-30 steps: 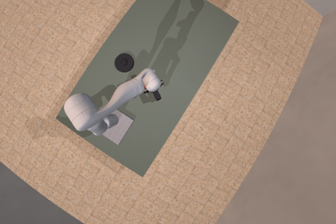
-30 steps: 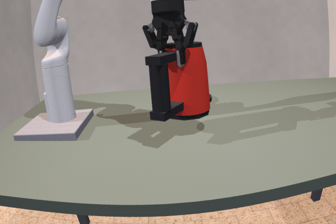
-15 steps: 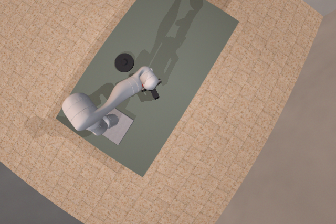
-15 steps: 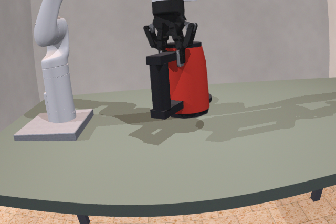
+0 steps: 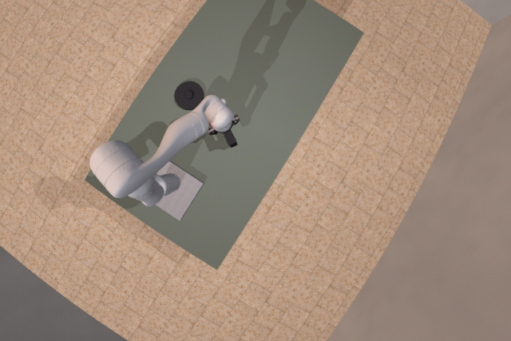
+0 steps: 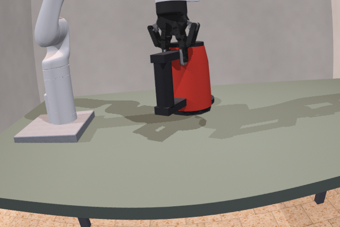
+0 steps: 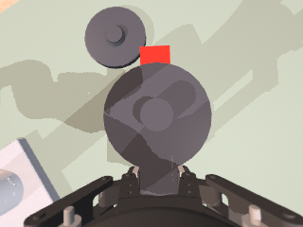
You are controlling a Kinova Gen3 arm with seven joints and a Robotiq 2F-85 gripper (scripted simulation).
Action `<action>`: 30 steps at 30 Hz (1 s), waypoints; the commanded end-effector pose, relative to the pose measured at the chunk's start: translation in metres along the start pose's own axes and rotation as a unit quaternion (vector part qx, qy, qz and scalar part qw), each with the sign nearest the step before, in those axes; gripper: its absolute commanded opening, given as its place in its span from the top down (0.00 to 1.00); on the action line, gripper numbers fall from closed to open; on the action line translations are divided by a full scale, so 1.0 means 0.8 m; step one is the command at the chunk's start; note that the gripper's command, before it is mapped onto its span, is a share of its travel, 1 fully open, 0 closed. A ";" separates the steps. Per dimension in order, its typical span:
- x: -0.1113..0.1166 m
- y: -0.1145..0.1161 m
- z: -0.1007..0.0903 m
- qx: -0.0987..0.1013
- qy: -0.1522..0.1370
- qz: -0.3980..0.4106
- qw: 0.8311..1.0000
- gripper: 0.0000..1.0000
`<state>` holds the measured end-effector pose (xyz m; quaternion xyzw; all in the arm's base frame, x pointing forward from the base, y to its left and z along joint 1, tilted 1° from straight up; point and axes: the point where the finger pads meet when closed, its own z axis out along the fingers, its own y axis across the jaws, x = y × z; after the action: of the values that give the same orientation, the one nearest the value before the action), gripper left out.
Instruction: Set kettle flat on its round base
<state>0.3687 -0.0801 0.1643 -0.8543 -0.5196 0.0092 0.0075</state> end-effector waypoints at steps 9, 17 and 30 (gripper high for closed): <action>0.038 -0.017 -0.001 -0.001 0.001 -0.004 1.000 1.00; 0.060 -0.027 -0.001 -0.001 0.001 -0.004 1.000 1.00; 0.113 -0.052 -0.002 -0.001 0.001 -0.004 1.000 1.00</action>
<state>0.3723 0.0092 0.1653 -0.8564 -0.5161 0.0088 0.0071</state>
